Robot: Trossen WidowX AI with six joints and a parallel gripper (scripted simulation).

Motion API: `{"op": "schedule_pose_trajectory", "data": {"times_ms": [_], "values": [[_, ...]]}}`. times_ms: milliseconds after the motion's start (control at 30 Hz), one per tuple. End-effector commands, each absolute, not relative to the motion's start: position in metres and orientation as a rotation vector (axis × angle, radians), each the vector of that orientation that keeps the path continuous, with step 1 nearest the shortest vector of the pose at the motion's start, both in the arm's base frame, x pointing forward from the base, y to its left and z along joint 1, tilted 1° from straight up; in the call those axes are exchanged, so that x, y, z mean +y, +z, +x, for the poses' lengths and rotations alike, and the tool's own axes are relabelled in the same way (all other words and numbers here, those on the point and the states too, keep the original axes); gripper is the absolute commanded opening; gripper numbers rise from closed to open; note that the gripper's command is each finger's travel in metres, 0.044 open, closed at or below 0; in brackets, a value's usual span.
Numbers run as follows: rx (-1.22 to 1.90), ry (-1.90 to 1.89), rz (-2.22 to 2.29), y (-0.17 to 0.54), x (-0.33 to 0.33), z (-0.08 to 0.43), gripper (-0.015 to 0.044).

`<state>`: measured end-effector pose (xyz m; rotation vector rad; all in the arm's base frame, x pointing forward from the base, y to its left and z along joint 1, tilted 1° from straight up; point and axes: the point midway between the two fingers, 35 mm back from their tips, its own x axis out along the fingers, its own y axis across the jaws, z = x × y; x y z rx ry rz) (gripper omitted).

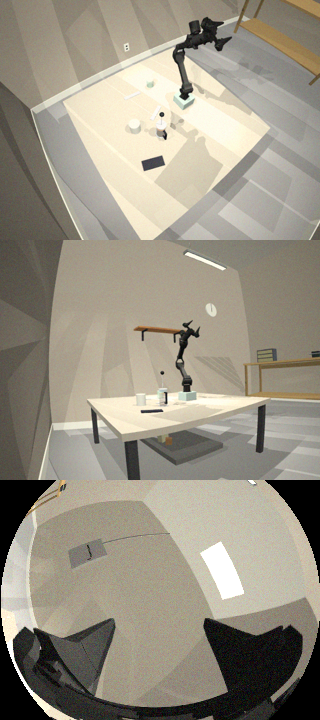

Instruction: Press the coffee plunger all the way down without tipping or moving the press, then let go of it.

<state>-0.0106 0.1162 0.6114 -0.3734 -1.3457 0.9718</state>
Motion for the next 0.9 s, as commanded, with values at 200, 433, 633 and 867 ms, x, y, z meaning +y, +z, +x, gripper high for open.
{"op": "schedule_pose_trajectory", "data": {"times_ms": [200, 433, 633, 867], "values": [[-0.623, 0.896, -0.41, 0.522, 0.172, 0.126, 0.044], [-0.169, 0.7, -0.322, 0.444, 0.152, 0.209, 0.044], [0.176, 0.461, -0.2, 0.372, 0.106, 0.258, 0.044], [0.489, 0.157, -0.036, 0.298, 0.041, 0.283, 0.044]]}}
